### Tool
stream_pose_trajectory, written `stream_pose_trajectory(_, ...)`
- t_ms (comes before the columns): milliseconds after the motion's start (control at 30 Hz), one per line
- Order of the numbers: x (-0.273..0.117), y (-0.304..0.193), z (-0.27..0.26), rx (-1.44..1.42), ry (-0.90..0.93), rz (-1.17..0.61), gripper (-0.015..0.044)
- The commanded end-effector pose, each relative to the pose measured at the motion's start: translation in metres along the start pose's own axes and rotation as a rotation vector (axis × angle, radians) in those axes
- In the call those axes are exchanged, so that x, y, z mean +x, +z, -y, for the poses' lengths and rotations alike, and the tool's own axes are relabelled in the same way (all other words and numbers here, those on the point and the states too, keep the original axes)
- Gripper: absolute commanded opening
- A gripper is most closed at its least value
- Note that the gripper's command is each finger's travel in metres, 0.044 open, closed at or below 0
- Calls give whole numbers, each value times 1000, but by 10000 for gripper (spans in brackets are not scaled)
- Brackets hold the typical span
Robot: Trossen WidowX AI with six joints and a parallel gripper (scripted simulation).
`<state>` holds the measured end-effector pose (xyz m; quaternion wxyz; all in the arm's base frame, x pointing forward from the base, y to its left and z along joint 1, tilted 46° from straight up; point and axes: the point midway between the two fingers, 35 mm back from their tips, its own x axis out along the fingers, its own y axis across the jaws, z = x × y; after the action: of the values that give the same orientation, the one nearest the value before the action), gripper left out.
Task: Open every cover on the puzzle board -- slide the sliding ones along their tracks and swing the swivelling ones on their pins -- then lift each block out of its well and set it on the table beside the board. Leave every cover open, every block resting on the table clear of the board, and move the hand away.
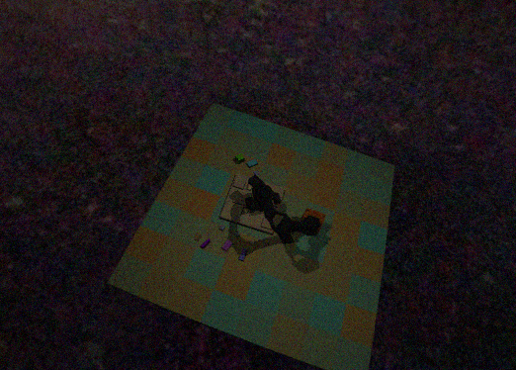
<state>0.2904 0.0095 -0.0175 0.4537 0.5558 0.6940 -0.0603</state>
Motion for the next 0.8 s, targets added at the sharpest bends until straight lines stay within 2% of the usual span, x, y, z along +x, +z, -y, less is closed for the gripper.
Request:
stream_pose_trajectory(0, -6, 1, 0, -6, -2, 6, 80)
stream_pose_trajectory(767, -36, 1, 1, -1, 0, 4, 80)
